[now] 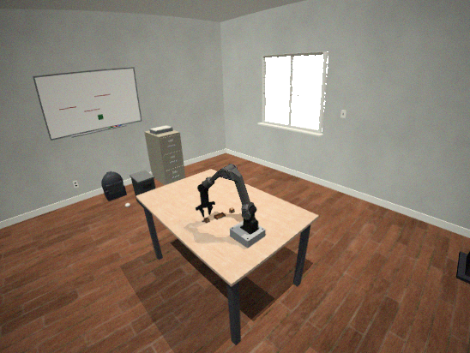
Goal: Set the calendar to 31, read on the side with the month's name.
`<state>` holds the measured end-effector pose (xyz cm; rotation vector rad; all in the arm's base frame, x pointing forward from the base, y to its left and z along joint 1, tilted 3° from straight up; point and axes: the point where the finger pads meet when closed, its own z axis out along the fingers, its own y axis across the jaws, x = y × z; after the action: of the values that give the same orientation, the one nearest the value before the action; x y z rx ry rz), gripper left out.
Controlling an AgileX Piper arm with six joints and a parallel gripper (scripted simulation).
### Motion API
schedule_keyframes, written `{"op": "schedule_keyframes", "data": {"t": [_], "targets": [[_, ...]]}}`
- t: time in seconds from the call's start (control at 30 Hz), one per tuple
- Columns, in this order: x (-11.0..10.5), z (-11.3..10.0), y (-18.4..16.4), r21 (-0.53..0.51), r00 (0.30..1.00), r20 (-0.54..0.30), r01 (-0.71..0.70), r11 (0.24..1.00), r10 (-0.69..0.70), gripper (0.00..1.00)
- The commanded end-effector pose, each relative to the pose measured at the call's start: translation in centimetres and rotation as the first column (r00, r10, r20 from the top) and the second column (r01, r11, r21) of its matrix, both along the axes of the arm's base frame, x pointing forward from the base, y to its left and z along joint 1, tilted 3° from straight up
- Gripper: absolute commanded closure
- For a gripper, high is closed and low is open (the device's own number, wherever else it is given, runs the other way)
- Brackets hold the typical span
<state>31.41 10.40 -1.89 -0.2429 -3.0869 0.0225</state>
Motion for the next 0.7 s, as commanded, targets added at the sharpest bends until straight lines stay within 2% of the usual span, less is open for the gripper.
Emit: {"op": "schedule_keyframes", "data": {"t": [0.0,0.67], "targets": [[0.0,-0.3,-0.1,-0.001,1.0,-0.001,0.0,1.0,0.0,0.4],[0.0,-1.4,-0.1,0.0,1.0,0.001,0.0,1.0,0.0,0.4]]}}
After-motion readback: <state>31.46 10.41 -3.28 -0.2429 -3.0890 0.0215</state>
